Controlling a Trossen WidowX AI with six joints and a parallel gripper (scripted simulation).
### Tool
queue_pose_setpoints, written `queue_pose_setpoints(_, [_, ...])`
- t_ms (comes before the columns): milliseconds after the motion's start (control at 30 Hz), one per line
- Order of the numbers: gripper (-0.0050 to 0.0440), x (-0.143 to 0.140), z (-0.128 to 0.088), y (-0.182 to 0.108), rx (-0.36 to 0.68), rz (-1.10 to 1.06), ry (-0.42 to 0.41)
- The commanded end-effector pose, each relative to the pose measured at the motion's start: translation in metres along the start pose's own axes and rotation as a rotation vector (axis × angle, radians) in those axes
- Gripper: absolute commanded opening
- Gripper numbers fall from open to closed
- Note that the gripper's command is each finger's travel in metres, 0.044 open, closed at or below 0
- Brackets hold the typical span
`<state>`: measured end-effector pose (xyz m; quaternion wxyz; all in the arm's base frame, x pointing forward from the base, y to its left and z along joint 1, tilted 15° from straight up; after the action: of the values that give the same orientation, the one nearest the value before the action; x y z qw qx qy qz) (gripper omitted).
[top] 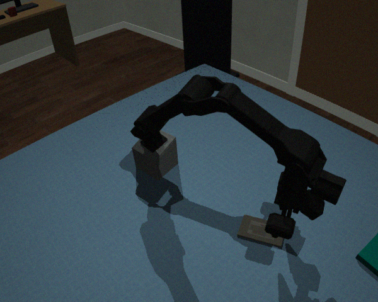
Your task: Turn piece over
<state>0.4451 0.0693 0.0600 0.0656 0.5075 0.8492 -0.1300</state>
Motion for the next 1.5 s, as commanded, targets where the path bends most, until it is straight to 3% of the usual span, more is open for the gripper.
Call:
queue_pose_setpoints(0, [0.044, -0.001, 0.019, -0.001, 0.014, -0.001, 0.005])
queue_pose_setpoints(167, [0.044, 0.001, 0.044, 0.002, 0.017, -0.01, 0.004])
queue_pose_setpoints(1467, [0.044, 0.001, 0.052, 0.003, 0.018, -0.012, 0.003])
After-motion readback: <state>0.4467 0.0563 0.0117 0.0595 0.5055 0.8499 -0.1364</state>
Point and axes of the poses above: the point midway between the two fingers, 35 mm back from their tips, its own z axis out along the fingers, its own x axis across the jaws, y = z × x, the point moved 7 cm from there along -z, back along the fingers, and after that the axes turned 4 degrees about -z, right-handed, at the moved point
